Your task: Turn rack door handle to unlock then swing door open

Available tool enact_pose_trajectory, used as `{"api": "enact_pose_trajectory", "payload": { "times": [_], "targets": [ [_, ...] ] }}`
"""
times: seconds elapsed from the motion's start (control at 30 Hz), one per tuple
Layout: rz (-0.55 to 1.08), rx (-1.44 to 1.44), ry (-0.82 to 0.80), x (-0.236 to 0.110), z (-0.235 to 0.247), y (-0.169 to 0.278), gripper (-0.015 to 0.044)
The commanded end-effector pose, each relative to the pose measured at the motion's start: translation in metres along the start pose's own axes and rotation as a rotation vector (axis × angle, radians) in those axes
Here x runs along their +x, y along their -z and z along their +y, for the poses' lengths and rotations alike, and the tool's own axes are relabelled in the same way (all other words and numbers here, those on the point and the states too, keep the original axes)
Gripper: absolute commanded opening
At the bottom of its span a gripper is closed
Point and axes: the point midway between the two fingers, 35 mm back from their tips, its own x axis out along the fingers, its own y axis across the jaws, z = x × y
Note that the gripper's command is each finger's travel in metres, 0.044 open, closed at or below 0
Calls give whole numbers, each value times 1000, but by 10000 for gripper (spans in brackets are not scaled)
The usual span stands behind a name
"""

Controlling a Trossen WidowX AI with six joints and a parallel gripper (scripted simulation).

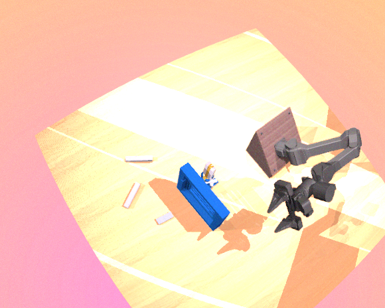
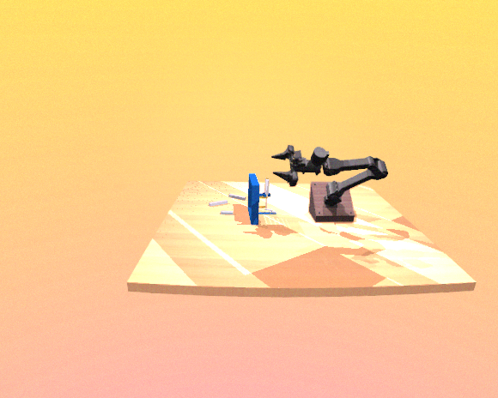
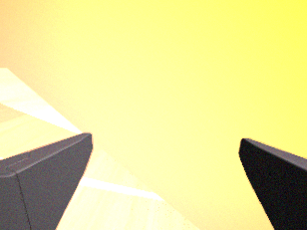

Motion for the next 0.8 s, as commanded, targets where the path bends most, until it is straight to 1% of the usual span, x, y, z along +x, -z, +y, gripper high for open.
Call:
{"api": "enact_pose_trajectory", "payload": {
  "times": [0.0,0.1,0.47,0.77],
  "targets": [
    [2,-1,0,0,0,0,374],
    [33,-10,4,5,-3,5,295],
    [284,-94,15,35,-28,44,294],
    [490,-137,-3,51,-50,78,294]
  ]
}}
